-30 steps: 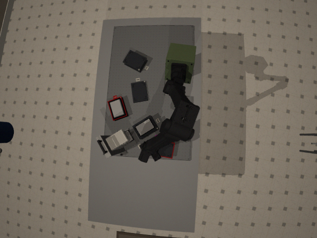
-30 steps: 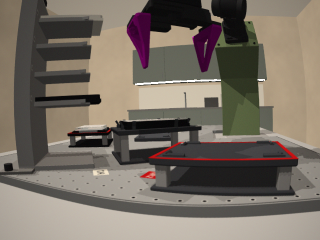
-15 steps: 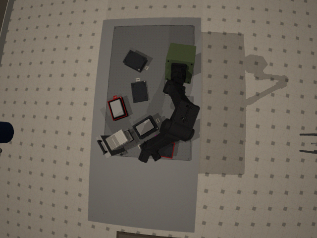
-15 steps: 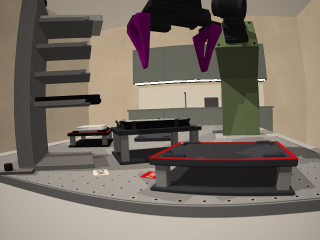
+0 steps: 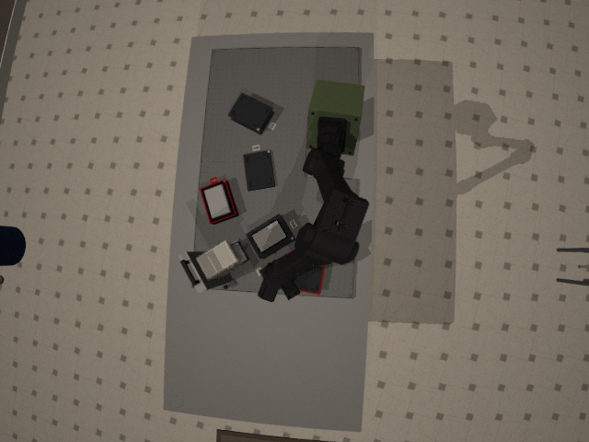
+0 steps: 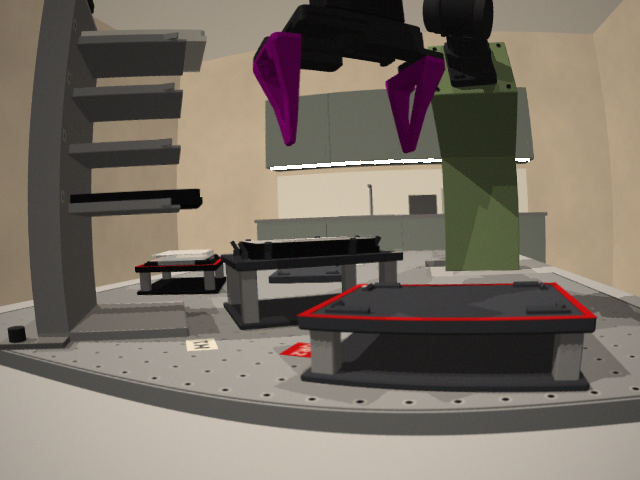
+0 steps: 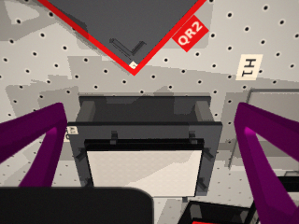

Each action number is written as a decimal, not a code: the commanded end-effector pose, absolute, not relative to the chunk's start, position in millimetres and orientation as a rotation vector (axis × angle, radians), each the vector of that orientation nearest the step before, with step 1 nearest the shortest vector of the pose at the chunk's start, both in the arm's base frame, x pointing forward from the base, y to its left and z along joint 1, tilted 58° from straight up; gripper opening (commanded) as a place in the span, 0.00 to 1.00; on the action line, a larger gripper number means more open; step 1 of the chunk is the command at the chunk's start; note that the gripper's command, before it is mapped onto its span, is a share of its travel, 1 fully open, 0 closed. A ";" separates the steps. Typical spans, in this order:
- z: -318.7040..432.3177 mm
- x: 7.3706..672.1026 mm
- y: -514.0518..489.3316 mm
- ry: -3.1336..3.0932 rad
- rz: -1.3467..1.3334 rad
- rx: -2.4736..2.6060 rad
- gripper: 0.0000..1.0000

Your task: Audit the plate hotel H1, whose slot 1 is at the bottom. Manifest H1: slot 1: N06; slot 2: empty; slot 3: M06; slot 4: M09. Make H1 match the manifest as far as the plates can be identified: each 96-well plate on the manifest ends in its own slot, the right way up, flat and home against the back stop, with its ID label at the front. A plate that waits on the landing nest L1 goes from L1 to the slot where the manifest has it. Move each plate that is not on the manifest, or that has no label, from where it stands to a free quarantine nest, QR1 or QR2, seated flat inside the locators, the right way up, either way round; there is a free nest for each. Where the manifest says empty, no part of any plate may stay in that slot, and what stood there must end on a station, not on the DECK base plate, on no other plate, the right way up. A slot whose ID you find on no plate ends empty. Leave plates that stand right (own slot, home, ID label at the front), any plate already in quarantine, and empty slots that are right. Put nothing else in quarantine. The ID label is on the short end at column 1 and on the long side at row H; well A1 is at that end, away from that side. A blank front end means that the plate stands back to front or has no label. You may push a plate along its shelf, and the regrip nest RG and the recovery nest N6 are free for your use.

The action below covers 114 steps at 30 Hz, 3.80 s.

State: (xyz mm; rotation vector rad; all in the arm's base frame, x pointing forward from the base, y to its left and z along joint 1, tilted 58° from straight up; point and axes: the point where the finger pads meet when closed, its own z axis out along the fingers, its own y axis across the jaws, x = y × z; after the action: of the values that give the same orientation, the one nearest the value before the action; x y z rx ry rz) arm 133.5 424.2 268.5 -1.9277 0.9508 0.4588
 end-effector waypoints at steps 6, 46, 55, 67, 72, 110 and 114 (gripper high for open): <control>263.2 131.3 439.6 0.951 0.473 -1.926 1.00; 252.0 136.5 459.7 0.948 0.462 -1.920 1.00; 252.0 136.5 459.7 0.948 0.462 -1.920 1.00; 252.0 136.5 459.7 0.948 0.462 -1.920 1.00; 252.0 136.5 459.7 0.948 0.462 -1.920 1.00; 266.7 138.0 433.2 0.947 0.451 -1.917 1.00; 266.4 136.9 426.3 0.951 0.451 -1.923 1.00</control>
State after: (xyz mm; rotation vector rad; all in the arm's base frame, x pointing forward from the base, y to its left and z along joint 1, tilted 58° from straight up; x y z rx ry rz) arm 133.9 435.7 257.8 -1.9354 0.9617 0.4635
